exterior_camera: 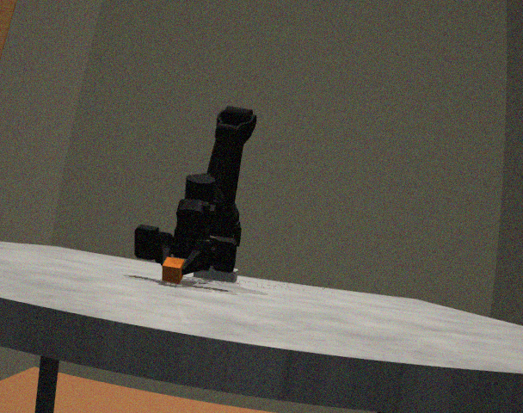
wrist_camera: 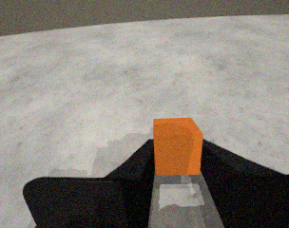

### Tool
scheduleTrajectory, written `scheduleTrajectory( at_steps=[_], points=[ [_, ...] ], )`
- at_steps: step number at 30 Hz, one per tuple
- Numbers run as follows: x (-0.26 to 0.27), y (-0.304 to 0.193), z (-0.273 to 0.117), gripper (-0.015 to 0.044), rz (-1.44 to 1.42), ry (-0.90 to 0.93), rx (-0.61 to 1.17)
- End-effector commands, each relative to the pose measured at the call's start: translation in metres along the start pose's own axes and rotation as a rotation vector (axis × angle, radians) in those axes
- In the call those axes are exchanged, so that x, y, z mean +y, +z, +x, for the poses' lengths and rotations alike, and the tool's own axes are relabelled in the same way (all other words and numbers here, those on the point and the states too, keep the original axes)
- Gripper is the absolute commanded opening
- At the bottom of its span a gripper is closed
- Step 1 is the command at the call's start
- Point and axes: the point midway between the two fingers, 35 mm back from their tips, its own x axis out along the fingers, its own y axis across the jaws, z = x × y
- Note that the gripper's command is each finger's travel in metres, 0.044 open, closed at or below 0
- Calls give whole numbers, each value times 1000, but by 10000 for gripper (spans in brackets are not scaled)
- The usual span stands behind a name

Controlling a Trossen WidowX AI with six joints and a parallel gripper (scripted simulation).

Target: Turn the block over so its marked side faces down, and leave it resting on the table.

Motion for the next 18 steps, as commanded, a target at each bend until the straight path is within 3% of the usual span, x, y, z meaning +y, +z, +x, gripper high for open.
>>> scheduleTrajectory(
  at_steps=[1,12,18],
  points=[
    [0,0,0,157,5,3,-3],
    [0,0,0,440,5,3,-3],
    [0,0,0,440,5,3,-3]
  ],
)
